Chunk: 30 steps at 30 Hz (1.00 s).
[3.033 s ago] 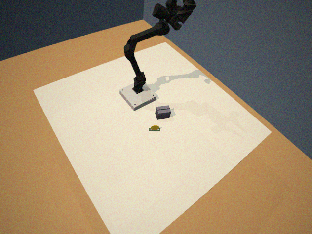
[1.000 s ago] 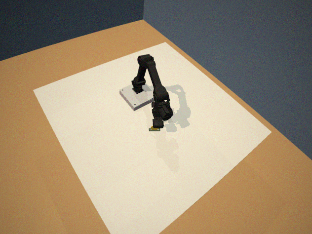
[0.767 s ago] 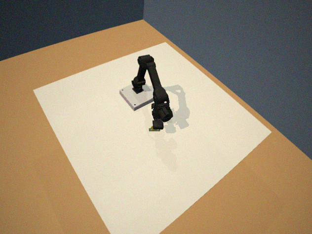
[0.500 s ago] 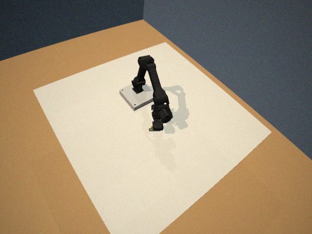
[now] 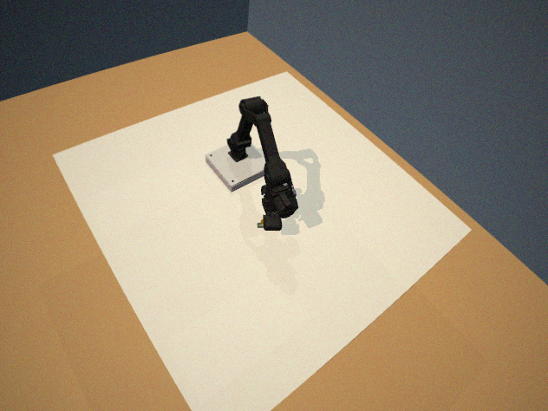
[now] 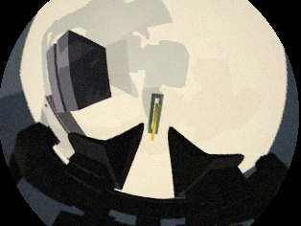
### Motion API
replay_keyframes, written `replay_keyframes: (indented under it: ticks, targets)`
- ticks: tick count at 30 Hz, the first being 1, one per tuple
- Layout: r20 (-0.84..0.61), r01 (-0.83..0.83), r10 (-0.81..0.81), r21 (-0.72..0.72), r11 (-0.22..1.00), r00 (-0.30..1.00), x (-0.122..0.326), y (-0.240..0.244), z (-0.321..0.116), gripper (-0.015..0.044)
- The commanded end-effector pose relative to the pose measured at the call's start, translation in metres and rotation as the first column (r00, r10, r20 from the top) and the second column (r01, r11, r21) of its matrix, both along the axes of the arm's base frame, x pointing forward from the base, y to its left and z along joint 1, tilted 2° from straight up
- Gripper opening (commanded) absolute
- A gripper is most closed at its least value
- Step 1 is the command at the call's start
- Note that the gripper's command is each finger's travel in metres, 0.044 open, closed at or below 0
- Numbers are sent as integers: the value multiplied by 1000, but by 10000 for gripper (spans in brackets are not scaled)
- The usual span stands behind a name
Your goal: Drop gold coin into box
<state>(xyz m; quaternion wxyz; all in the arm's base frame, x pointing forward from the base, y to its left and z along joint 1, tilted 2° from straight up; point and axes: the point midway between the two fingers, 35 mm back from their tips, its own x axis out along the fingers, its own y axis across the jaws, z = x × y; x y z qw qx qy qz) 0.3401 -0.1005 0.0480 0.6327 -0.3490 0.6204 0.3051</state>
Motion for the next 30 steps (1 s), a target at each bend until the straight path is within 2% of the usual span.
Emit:
replay_keyframes:
  ticks: [1,19,25,30]
  targets:
    - [-5,-5,5,6,1000,1000,-1,1,-8,161]
    - [-5,-5,5,7,1000,1000,-1,0,-34,161]
    - [-5,-5,5,7,1000,1000,-1,0,-34,3]
    - [-5,-5,5,7,1000,1000,-1,0,-34,0]
